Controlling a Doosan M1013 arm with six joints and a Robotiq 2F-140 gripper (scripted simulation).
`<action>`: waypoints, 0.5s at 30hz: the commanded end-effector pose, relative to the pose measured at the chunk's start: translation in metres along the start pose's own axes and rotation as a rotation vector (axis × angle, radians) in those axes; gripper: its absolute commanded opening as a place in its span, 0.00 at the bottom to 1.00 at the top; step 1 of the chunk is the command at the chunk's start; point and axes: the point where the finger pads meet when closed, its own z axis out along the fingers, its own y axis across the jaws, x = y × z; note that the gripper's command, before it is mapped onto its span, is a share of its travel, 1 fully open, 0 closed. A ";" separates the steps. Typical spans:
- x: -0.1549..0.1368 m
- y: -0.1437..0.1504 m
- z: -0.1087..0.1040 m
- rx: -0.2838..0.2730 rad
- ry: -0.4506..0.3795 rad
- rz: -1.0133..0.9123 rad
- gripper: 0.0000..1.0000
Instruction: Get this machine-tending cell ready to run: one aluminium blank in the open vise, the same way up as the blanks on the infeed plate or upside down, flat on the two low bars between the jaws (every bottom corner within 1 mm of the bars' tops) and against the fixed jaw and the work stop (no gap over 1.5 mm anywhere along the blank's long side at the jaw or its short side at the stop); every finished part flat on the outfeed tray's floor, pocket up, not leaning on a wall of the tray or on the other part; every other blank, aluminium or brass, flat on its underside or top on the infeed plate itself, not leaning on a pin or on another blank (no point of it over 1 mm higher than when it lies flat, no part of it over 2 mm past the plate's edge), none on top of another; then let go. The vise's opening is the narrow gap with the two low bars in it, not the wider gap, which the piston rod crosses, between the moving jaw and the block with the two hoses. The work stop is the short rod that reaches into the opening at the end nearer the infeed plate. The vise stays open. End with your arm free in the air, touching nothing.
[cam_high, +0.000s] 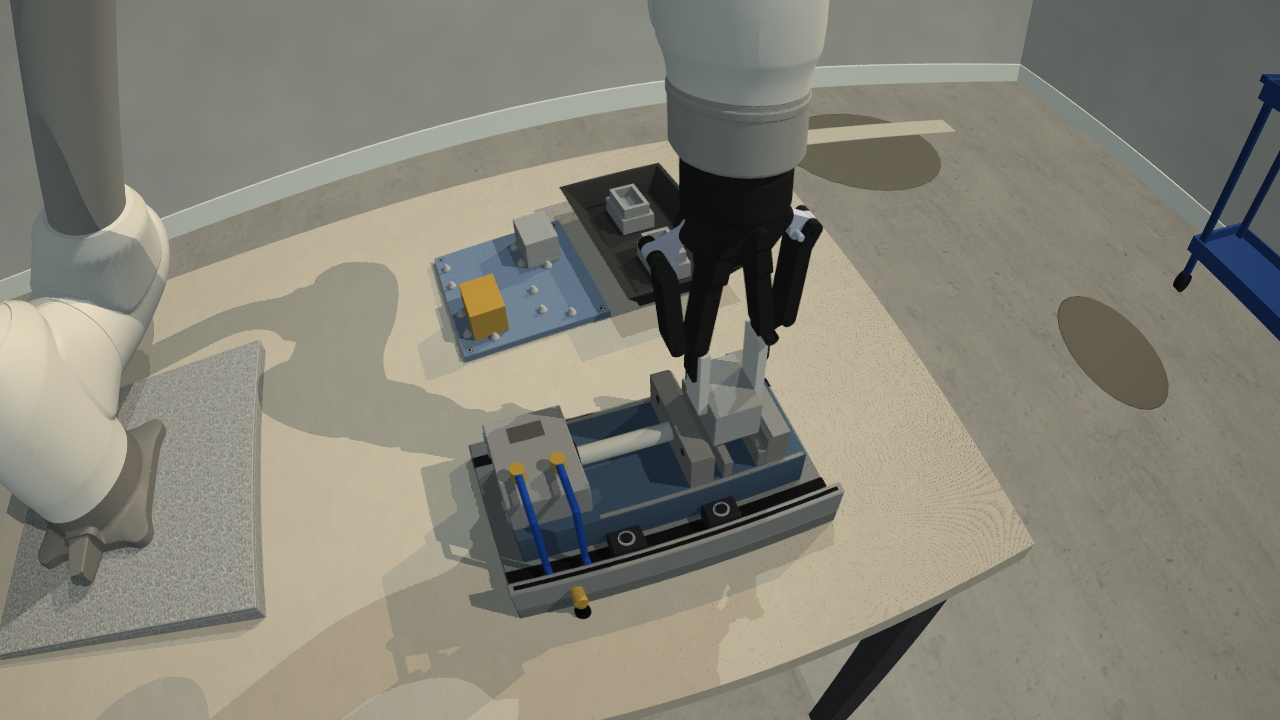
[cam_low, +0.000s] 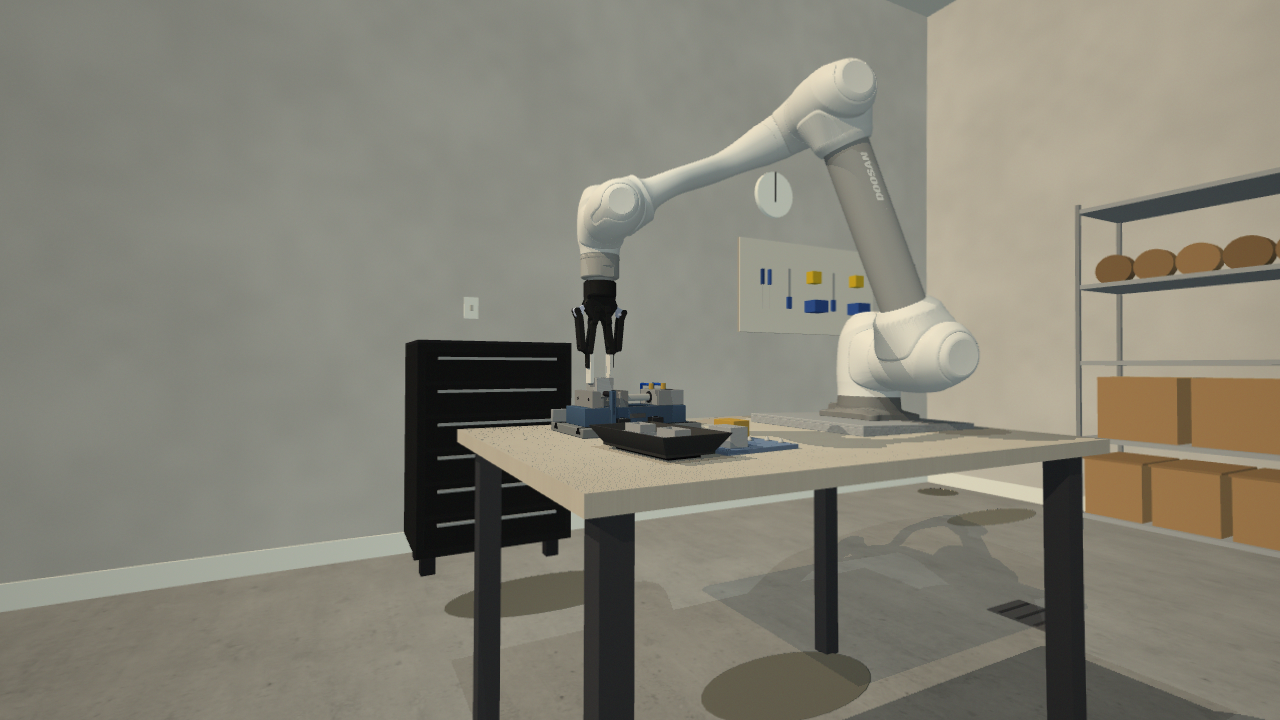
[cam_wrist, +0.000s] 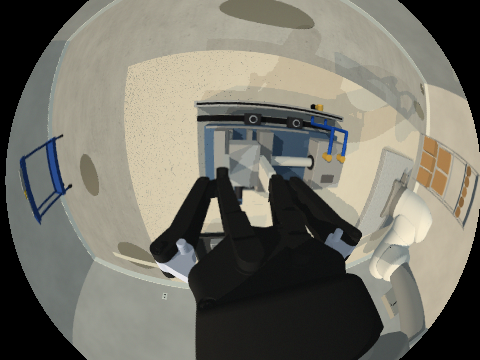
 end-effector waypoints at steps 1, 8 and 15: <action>0.000 0.000 0.001 0.000 0.000 0.000 0.00; 0.000 0.000 0.003 0.000 0.000 0.000 0.00; 0.000 0.000 0.005 0.000 0.000 0.000 0.00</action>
